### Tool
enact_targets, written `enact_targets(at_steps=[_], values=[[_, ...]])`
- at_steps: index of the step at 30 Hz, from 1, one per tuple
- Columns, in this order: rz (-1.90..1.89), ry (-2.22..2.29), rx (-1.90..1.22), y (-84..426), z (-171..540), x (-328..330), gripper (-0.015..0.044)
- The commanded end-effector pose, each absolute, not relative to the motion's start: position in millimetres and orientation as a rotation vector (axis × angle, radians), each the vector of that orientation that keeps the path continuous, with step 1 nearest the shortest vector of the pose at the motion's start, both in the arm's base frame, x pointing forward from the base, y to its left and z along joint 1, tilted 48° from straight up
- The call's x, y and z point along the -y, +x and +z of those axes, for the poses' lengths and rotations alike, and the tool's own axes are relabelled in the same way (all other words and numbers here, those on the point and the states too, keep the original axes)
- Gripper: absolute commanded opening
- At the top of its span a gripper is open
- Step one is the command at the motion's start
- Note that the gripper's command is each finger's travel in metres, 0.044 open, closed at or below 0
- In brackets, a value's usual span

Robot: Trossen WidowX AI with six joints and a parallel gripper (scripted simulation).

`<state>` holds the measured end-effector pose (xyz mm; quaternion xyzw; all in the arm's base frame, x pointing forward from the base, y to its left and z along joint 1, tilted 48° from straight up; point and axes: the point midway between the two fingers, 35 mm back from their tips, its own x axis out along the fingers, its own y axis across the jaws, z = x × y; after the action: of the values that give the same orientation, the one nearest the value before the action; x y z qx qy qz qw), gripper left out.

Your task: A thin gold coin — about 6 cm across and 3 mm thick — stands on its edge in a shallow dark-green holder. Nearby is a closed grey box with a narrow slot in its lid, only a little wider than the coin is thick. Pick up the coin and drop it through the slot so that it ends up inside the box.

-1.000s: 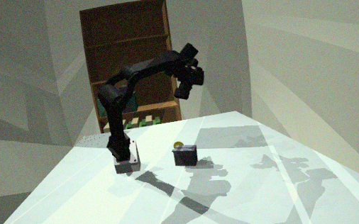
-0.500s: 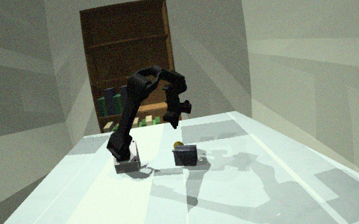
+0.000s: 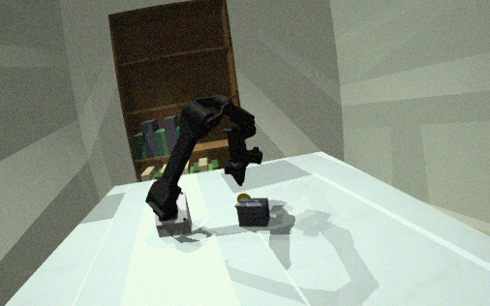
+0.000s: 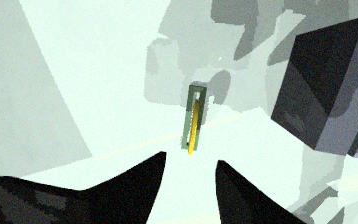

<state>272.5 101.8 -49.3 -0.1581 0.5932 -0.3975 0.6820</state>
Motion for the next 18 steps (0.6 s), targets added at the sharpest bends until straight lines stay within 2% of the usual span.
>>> enact_targets(at_steps=[1,18], values=[[-0.884,-0.365,-1.327,273.0,-54.4,-97.7,0.0161],[-0.884,-0.365,-1.327,272.9,-74.1,-75.8,0.0161]])
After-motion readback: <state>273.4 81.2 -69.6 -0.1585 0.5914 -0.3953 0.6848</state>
